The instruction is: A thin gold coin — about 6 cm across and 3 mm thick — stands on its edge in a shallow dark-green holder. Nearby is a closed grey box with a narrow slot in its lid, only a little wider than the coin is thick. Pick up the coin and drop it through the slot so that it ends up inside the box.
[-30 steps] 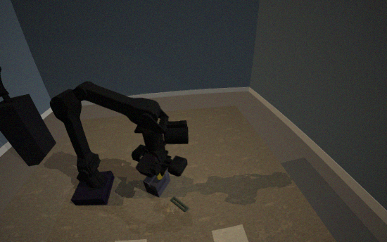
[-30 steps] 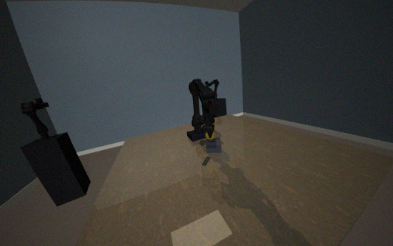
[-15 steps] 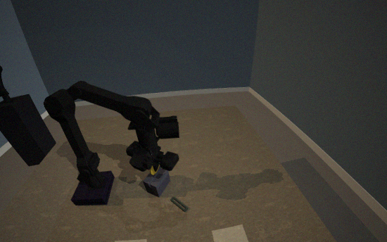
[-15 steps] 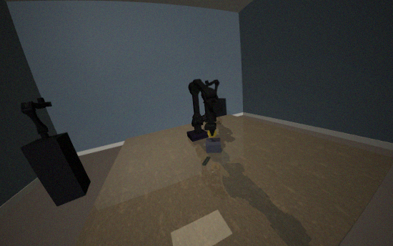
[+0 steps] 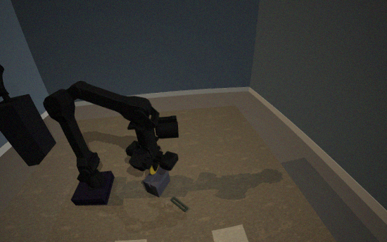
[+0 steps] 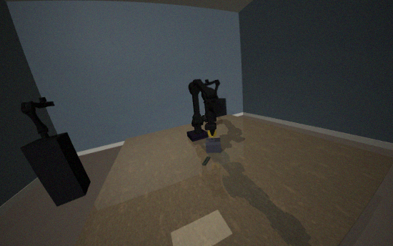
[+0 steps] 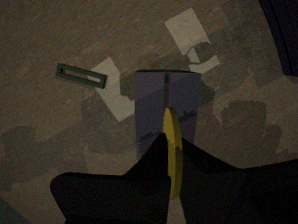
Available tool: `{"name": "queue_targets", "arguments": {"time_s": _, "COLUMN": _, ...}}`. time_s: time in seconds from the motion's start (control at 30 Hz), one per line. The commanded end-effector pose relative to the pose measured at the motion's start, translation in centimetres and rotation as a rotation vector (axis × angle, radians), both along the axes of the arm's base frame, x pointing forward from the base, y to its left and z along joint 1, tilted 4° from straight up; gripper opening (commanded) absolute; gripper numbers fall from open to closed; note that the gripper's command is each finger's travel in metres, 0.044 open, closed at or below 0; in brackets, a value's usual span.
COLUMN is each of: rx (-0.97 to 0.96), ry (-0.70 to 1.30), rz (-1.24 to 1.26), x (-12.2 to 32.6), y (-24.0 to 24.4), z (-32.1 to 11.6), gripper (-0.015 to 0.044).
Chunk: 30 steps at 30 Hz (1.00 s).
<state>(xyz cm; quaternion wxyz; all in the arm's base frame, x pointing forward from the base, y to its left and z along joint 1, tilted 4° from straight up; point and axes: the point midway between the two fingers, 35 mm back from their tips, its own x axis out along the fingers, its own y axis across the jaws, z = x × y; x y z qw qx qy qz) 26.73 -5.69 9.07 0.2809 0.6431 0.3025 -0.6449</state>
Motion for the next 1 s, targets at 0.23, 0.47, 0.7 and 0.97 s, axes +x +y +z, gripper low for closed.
{"name": "queue_targets", "arguments": {"time_s": 0.23, "rx": 0.0, "ry": 0.0, "rz": -0.008, "x": -0.25, "y": 0.33, "z": -0.31, "gripper": 0.0}}
{"name": "queue_targets", "arguments": {"time_s": 0.47, "rx": 0.0, "ry": 0.0, "rz": -0.007, "x": -0.38, "y": 0.3, "z": -0.44, "gripper": 0.0}}
{"name": "queue_targets", "arguments": {"time_s": 0.7, "rx": -0.001, "ry": -0.005, "rz": -0.006, "x": -0.21, "y": 0.26, "z": -0.25, "gripper": 0.0}}
{"name": "queue_targets", "arguments": {"time_s": 0.97, "rx": -0.001, "ry": -0.005, "rz": -0.004, "x": -0.25, "y": 0.28, "z": -0.54, "gripper": 0.0}}
